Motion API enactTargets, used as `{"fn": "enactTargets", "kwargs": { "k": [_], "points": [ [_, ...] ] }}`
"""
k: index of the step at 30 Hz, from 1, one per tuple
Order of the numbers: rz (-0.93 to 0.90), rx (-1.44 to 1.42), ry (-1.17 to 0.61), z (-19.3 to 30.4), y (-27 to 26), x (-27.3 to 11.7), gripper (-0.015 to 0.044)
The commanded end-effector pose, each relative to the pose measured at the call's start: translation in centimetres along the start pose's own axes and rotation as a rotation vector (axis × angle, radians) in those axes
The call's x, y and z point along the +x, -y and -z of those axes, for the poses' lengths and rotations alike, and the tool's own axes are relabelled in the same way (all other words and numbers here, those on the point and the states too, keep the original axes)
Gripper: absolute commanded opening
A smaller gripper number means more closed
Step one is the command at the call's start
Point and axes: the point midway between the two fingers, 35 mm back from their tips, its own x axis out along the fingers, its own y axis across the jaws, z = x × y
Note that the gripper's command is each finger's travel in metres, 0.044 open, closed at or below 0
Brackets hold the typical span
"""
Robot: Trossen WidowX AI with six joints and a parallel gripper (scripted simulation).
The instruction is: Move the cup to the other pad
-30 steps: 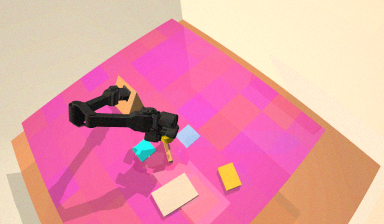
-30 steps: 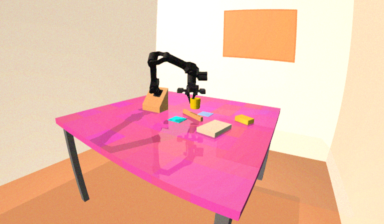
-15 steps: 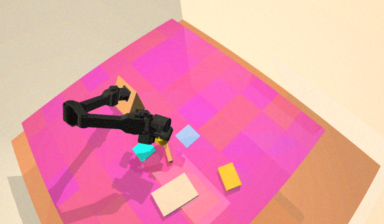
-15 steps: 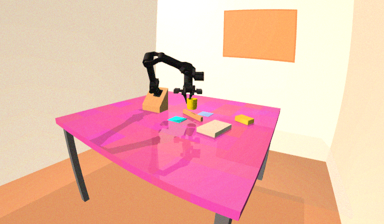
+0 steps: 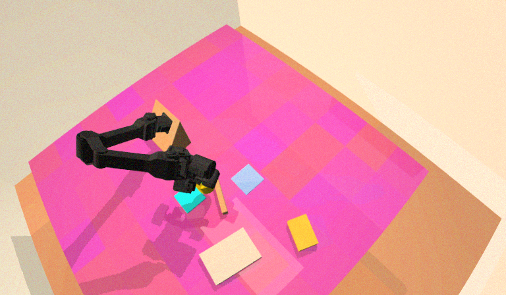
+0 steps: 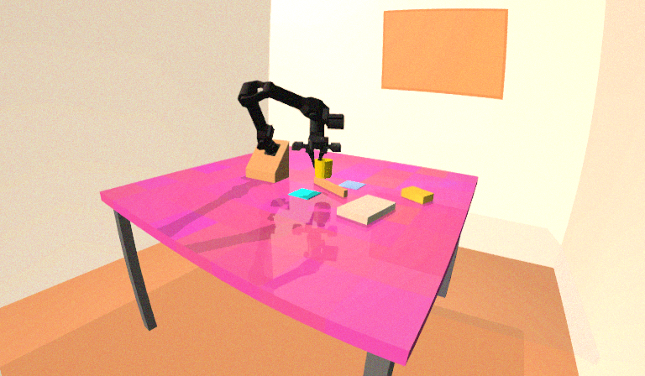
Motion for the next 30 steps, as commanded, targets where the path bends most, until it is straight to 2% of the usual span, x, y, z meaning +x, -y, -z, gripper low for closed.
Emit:
{"fn": "enactTargets", "kwargs": {
  "k": [1, 30],
  "points": [
    [0.002, -0.007, 0.003, -0.5, 0.7, 0.0, 0.0],
    [0.004, -0.008, 0.004, -3.6, 5.1, -0.1, 0.0]
  ]
}}
